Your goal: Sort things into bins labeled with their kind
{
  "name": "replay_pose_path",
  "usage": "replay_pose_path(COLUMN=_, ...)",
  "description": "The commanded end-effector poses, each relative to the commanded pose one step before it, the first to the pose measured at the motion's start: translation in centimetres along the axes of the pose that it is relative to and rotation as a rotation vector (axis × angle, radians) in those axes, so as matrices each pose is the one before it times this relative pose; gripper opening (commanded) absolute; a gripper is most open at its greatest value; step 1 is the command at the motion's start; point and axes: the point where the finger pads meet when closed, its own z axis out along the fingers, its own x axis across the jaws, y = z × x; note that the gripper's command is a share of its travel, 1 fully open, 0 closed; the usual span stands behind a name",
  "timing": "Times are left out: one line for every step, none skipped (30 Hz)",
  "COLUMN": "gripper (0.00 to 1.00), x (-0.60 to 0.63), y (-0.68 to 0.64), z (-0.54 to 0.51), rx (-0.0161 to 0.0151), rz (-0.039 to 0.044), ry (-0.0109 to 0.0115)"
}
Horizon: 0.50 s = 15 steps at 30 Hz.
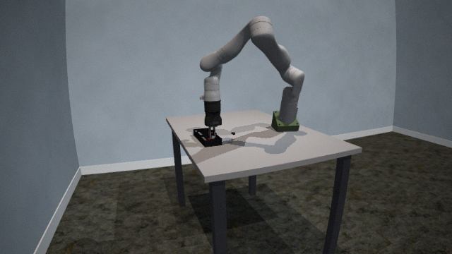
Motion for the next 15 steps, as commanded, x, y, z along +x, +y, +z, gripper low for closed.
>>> replay_pose_path(gripper=0.32, x=0.023, y=0.017, z=0.039, rx=-0.00069, rz=0.00266, ry=-0.00173)
replay_pose_path(gripper=0.32, x=0.000, y=0.000, z=0.000, rx=0.00000, rz=0.00000, ry=0.00000)
replay_pose_path(gripper=0.32, x=0.000, y=0.000, z=0.000, rx=0.00000, rz=0.00000, ry=0.00000)
replay_pose_path(gripper=0.32, x=0.000, y=0.002, z=0.000, rx=0.00000, rz=0.00000, ry=0.00000)
replay_pose_path(gripper=0.32, x=-0.001, y=0.002, z=0.000, rx=0.00000, rz=0.00000, ry=0.00000)
replay_pose_path(gripper=0.32, x=-0.001, y=0.002, z=0.000, rx=0.00000, rz=0.00000, ry=0.00000)
replay_pose_path(gripper=0.62, x=0.000, y=0.000, z=0.000, rx=0.00000, rz=0.00000, ry=0.00000)
replay_pose_path(gripper=0.62, x=0.000, y=0.000, z=0.000, rx=0.00000, rz=0.00000, ry=0.00000)
replay_pose_path(gripper=0.62, x=0.000, y=0.000, z=0.000, rx=0.00000, rz=0.00000, ry=0.00000)
replay_pose_path(gripper=0.62, x=0.000, y=0.000, z=0.000, rx=0.00000, rz=0.00000, ry=0.00000)
replay_pose_path(gripper=0.62, x=0.000, y=0.000, z=0.000, rx=0.00000, rz=0.00000, ry=0.00000)
replay_pose_path(gripper=0.62, x=0.000, y=0.000, z=0.000, rx=0.00000, rz=0.00000, ry=0.00000)
replay_pose_path(gripper=0.62, x=0.000, y=0.000, z=0.000, rx=0.00000, rz=0.00000, ry=0.00000)
replay_pose_path(gripper=0.62, x=0.000, y=0.000, z=0.000, rx=0.00000, rz=0.00000, ry=0.00000)
replay_pose_path(gripper=0.62, x=0.000, y=0.000, z=0.000, rx=0.00000, rz=0.00000, ry=0.00000)
